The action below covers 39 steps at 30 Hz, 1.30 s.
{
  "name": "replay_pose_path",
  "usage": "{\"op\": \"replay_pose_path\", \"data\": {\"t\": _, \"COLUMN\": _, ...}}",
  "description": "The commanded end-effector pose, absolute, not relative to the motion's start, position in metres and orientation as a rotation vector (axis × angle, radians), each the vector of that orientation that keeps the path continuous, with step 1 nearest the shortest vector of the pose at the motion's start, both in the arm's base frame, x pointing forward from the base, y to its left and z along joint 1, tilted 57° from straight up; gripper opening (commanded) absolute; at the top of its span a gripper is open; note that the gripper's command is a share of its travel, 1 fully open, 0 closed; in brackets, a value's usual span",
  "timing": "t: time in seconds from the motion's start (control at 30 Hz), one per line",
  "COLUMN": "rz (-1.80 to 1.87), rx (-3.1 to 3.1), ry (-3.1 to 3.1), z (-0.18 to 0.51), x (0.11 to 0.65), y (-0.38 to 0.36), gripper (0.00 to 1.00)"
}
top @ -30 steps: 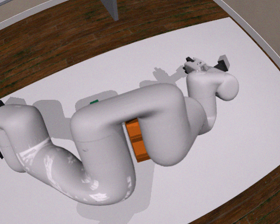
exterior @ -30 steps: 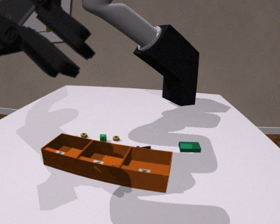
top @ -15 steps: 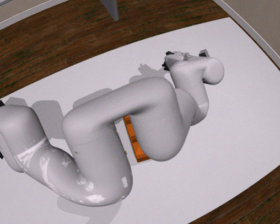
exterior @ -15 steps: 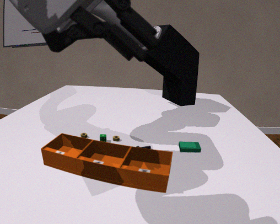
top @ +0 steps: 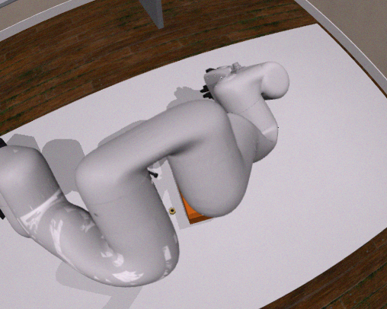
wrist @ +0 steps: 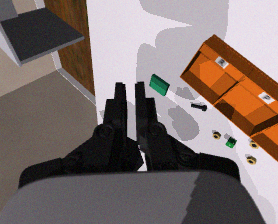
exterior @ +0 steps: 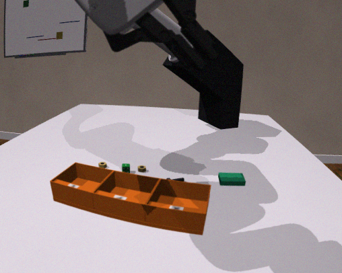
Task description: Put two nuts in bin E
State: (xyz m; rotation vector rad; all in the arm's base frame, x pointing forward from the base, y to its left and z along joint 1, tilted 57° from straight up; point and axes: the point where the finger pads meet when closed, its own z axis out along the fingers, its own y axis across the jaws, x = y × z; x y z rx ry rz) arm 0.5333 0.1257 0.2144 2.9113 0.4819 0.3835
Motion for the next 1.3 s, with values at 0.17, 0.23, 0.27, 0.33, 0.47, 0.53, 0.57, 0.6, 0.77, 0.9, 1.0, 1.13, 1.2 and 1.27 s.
{"op": "replay_pose_path", "data": {"t": 0.17, "rz": 0.29, "rx": 2.836, "ry": 0.385, "z": 0.188, "x": 0.496, "y": 0.124, "gripper": 0.07}}
{"op": "replay_pose_path", "data": {"t": 0.23, "rz": 0.266, "rx": 2.8, "ry": 0.348, "z": 0.184, "x": 0.489, "y": 0.122, "gripper": 0.07}}
{"op": "replay_pose_path", "data": {"t": 0.27, "rz": 0.263, "rx": 2.796, "ry": 0.343, "z": 0.179, "x": 0.482, "y": 0.121, "gripper": 0.07}}
{"op": "replay_pose_path", "data": {"t": 0.33, "rz": 0.263, "rx": 2.796, "ry": 0.343, "z": 0.176, "x": 0.478, "y": 0.12, "gripper": 0.07}}
{"op": "replay_pose_path", "data": {"t": 0.47, "rz": 0.245, "rx": 2.751, "ry": 0.303, "z": 0.167, "x": 0.463, "y": 0.116, "gripper": 0.07}}
{"op": "replay_pose_path", "data": {"t": 0.53, "rz": 0.238, "rx": 2.71, "ry": 0.269, "z": 0.164, "x": 0.456, "y": 0.113, "gripper": 0.07}}
{"op": "replay_pose_path", "data": {"t": 0.57, "rz": 0.236, "rx": 2.704, "ry": 0.265, "z": 0.16, "x": 0.449, "y": 0.111, "gripper": 0.07}}
{"op": "replay_pose_path", "data": {"t": 0.6, "rz": 0.236, "rx": 2.704, "ry": 0.265, "z": 0.16, "x": 0.449, "y": 0.111, "gripper": 0.07}}
{"op": "replay_pose_path", "data": {"t": 0.77, "rz": 0.237, "rx": 2.655, "ry": 0.229, "z": 0.153, "x": 0.435, "y": 0.105, "gripper": 0.07}}
{"op": "replay_pose_path", "data": {"t": 0.9, "rz": 0.263, "rx": 2.56, "ry": 0.168, "z": 0.144, "x": 0.416, "y": 0.095, "gripper": 0.07}}
{"op": "replay_pose_path", "data": {"t": 1.0, "rz": 0.289, "rx": 2.508, "ry": 0.14, "z": 0.14, "x": 0.404, "y": 0.088, "gripper": 0.07}}
{"op": "replay_pose_path", "data": {"t": 1.13, "rz": 0.328, "rx": 2.449, "ry": 0.109, "z": 0.136, "x": 0.39, "y": 0.079, "gripper": 0.07}}
{"op": "replay_pose_path", "data": {"t": 1.2, "rz": 0.362, "rx": 2.407, "ry": 0.09, "z": 0.134, "x": 0.384, "y": 0.074, "gripper": 0.07}}
{"op": "replay_pose_path", "data": {"t": 1.27, "rz": 0.41, "rx": 2.358, "ry": 0.069, "z": 0.133, "x": 0.375, "y": 0.067, "gripper": 0.07}}
